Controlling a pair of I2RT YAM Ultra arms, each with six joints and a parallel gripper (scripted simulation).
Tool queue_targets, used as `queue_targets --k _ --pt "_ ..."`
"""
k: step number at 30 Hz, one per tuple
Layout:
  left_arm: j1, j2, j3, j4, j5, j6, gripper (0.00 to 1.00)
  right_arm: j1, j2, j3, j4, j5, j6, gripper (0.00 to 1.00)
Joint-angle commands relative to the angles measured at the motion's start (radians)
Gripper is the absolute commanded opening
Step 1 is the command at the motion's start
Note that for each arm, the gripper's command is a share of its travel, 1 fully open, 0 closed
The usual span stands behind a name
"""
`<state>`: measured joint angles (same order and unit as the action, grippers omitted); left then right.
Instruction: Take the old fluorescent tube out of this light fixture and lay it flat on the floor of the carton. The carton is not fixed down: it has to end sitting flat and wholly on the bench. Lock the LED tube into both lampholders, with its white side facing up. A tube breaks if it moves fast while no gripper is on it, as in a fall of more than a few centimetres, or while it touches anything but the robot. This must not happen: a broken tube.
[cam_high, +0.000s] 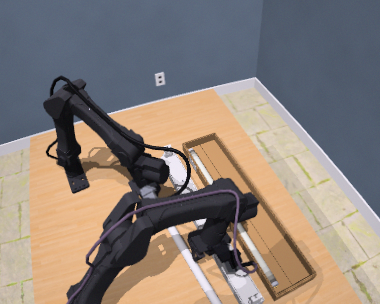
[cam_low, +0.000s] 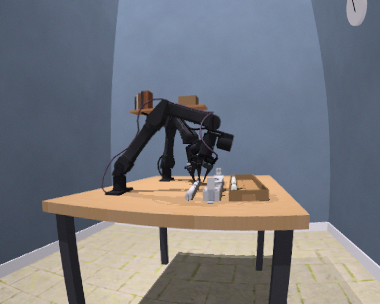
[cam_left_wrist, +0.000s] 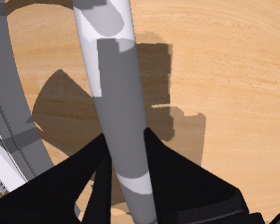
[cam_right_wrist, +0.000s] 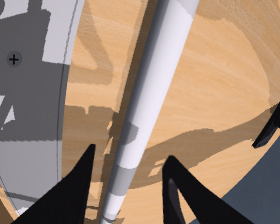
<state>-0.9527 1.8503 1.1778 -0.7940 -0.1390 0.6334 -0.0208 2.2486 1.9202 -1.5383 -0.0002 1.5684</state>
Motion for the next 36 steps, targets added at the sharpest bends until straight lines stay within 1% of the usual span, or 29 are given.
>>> queue_targets --k 1,2,3,4,6,8,13,15,21,28,29,30,32,36 --pt "-0.003 -0.013 0.007 0.001 0.013 0.001 0.11 0.004 -0.049 -0.01 -0.031 0.004 0.011 0.49" --pt "-0.003 -0.013 0.007 0.001 0.013 0.001 0.11 0.004 -0.05 -0.019 -0.032 0.004 0.011 0.49" --pt "-0.003 -0.013 0.007 0.001 0.013 0.001 0.11 -0.022 -0.053 0.027 -0.008 0.016 -0.011 0.49" --pt "-0.003 -0.013 0.007 0.001 0.013 0.001 0.11 -0.023 -0.058 0.026 0.011 0.01 -0.016 0.49" --pt "-0.003 -0.013 0.007 0.001 0.013 0.001 0.11 -0.029 -0.065 -0.035 0.037 -0.013 -0.03 0.49" --pt "-0.003 -0.013 0.007 0.001 0.013 0.001 0.11 -0.04 -0.083 -0.051 0.066 -0.015 -0.045 0.49" --pt "-0.003 -0.013 0.007 0.001 0.013 0.001 0.11 -0.083 -0.152 -0.143 0.165 -0.019 -0.098 0.49" --pt "-0.003 -0.013 0.007 0.001 0.013 0.001 0.11 -0.083 -0.152 -0.143 0.165 -0.019 -0.098 0.49" --pt "-0.003 -0.013 0.007 0.001 0.013 0.001 0.11 -0.159 -0.275 -0.308 0.332 -0.029 -0.184 0.49" --pt "-0.003 -0.013 0.007 0.001 0.013 0.001 0.11 -0.272 -0.466 -0.564 0.586 -0.054 -0.319 0.49" --pt "-0.003 -0.013 0.007 0.001 0.013 0.001 0.11 -0.251 -0.455 -0.566 0.58 -0.073 -0.302 0.49" --pt "-0.003 -0.013 0.007 0.001 0.013 0.001 0.11 -0.283 -0.481 -0.588 0.564 -0.063 -0.298 0.49" --pt "-0.003 -0.013 0.007 0.001 0.013 0.001 0.11 -0.283 -0.481 -0.588 0.564 -0.063 -0.298 0.49" --pt "-0.003 -0.013 0.007 0.001 0.013 0.001 0.11 -0.324 -0.55 -0.676 0.667 -0.065 -0.345 0.49"
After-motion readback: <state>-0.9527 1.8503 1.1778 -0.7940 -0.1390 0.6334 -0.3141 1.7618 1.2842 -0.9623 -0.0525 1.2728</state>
